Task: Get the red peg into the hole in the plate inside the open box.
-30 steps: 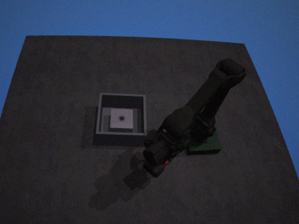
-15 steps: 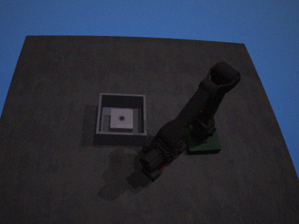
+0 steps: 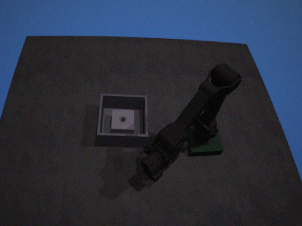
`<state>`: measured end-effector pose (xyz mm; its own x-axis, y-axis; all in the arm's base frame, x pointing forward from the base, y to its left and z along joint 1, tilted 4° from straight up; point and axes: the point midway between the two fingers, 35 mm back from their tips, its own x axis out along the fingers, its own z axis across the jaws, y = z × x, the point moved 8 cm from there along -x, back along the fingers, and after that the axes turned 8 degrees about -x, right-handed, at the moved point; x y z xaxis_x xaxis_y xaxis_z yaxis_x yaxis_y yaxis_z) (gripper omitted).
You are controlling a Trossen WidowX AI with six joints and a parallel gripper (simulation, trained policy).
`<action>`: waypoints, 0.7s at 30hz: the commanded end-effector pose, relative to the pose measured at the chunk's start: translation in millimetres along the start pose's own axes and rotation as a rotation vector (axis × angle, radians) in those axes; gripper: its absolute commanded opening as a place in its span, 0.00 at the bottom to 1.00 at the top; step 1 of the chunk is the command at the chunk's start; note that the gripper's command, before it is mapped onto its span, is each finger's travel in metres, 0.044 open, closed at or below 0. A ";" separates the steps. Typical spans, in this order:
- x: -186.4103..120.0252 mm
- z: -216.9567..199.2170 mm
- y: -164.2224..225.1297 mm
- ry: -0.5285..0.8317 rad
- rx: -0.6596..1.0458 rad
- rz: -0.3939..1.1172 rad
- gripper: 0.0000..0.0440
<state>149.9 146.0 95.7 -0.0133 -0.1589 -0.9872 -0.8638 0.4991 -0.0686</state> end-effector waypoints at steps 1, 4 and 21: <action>-14.0 1.1 -3.5 -0.019 -0.009 -0.028 0.00; -25.4 -1.4 -5.7 -0.025 -0.014 -0.049 0.00; -95.7 -13.2 -31.7 -0.077 0.050 -0.165 0.00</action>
<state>168.1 136.2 184.5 0.1474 -0.1758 -0.9733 -0.8380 0.5006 -0.2173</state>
